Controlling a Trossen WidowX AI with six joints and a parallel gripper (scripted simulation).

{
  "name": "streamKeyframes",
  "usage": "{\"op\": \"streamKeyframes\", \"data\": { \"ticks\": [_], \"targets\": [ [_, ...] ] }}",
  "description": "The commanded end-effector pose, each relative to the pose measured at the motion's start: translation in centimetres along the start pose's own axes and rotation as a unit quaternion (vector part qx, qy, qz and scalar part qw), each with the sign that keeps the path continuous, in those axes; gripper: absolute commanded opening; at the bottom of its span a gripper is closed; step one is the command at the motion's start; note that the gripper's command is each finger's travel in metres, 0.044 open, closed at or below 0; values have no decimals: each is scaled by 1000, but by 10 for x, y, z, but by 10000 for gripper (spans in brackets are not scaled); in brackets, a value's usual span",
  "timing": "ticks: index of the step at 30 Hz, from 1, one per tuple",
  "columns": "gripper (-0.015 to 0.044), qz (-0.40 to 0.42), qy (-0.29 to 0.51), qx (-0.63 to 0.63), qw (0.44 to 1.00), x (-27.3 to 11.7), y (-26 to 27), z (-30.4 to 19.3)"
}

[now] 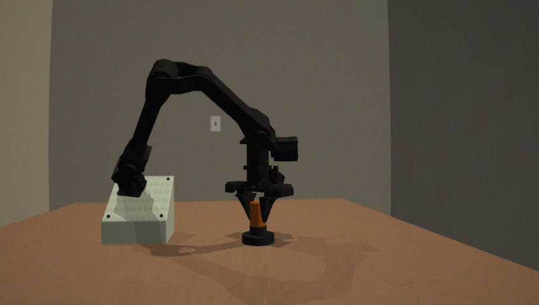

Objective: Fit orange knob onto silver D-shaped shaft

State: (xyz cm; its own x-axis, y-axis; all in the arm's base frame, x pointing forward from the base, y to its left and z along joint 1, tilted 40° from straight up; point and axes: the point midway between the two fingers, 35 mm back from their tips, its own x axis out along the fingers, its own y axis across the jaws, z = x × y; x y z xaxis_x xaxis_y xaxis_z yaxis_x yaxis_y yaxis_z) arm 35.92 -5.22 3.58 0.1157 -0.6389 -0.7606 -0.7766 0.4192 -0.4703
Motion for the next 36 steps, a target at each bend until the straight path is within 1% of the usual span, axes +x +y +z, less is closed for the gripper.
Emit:
{"op": "streamKeyframes", "data": {
  "ticks": [1,18,27,29,32,34,36],
  "targets": [
    [0,0,0,-1,1000,0,0,0],
    [440,0,0,-1,1000,0,0,0],
    [440,0,0,-1,1000,-3,0,1],
    [440,1,-2,-1,1000,-28,-2,3],
    [440,2,-2,0,1000,-83,-1,2],
    [440,2,-1,0,1000,-96,0,0],
    [440,2,-1,0,1000,-96,0,0]
  ]
}}
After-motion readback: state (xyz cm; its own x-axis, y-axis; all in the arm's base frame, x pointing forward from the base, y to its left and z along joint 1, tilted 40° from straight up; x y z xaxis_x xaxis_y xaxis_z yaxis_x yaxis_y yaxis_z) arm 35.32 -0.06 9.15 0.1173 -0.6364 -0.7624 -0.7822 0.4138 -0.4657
